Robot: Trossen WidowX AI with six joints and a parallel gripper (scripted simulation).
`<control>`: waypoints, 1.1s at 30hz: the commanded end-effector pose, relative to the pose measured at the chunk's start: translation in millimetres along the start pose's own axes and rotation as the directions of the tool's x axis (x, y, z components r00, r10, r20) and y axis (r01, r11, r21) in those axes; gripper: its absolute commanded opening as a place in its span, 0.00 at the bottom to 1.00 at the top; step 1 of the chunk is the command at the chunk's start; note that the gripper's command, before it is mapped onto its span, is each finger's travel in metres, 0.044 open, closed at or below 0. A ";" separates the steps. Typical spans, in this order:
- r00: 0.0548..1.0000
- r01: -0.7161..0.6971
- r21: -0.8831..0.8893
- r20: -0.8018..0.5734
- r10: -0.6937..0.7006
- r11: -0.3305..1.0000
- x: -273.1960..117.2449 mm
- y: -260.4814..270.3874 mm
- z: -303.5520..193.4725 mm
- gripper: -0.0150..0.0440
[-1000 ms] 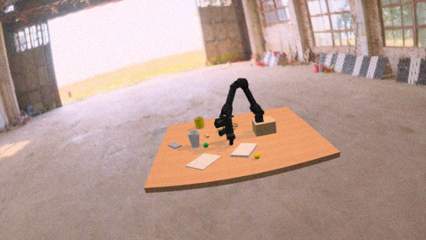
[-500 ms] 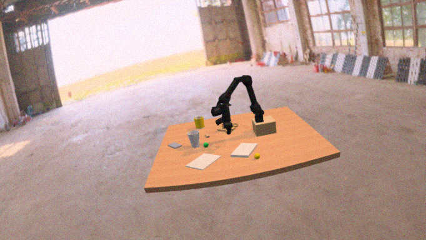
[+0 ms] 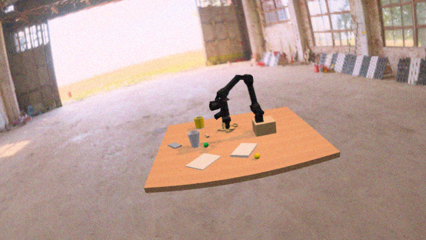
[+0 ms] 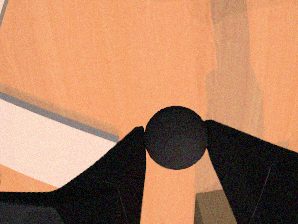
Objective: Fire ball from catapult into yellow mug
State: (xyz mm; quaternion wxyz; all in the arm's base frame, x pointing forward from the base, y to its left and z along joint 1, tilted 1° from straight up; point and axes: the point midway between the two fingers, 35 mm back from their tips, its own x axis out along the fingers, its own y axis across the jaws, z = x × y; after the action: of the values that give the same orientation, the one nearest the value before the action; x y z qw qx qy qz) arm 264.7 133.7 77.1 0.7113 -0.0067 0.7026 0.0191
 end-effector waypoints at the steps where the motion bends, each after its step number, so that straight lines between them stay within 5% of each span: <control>1: 1.000 0.003 0.016 -0.021 -0.002 1.000 3.0 -14.0 1.9 0.25; 33: 0.988 0.019 0.369 -0.149 0.039 0.929 23.8 -165.3 -4.0 0.25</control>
State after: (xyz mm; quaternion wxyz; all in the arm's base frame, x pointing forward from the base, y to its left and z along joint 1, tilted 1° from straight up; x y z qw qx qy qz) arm 270.2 -19.7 53.1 0.6522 0.1242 0.7405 -0.1040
